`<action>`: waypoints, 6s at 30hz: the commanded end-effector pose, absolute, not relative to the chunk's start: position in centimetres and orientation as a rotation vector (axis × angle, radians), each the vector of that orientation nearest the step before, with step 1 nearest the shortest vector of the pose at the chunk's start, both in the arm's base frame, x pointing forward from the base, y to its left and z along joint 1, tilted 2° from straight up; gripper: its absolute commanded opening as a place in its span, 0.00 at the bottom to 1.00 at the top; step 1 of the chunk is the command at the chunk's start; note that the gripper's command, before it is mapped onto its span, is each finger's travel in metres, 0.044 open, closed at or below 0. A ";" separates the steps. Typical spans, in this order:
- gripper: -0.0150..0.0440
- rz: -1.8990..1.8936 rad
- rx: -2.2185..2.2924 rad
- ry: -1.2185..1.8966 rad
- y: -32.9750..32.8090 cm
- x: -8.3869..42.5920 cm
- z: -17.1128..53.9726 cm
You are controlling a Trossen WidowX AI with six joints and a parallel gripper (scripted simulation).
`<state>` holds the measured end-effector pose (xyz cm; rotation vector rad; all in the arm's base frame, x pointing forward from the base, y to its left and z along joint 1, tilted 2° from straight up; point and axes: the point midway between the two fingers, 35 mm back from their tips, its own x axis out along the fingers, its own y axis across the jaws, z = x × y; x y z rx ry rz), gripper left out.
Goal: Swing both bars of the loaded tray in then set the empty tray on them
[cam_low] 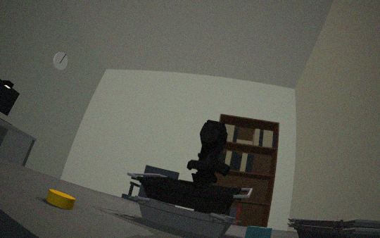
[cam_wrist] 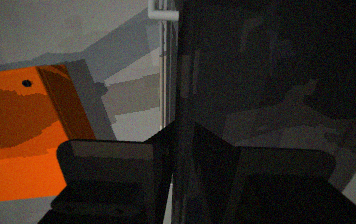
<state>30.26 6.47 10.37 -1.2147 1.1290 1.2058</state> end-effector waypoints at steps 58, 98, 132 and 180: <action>0.25 1.227 -1.200 1.147 6.6 29.3 9.0; 0.25 1.227 -1.200 1.147 6.7 29.0 8.1; 0.25 1.227 -1.200 1.147 6.7 29.0 8.1; 0.25 1.228 -1.199 1.147 6.7 28.8 7.1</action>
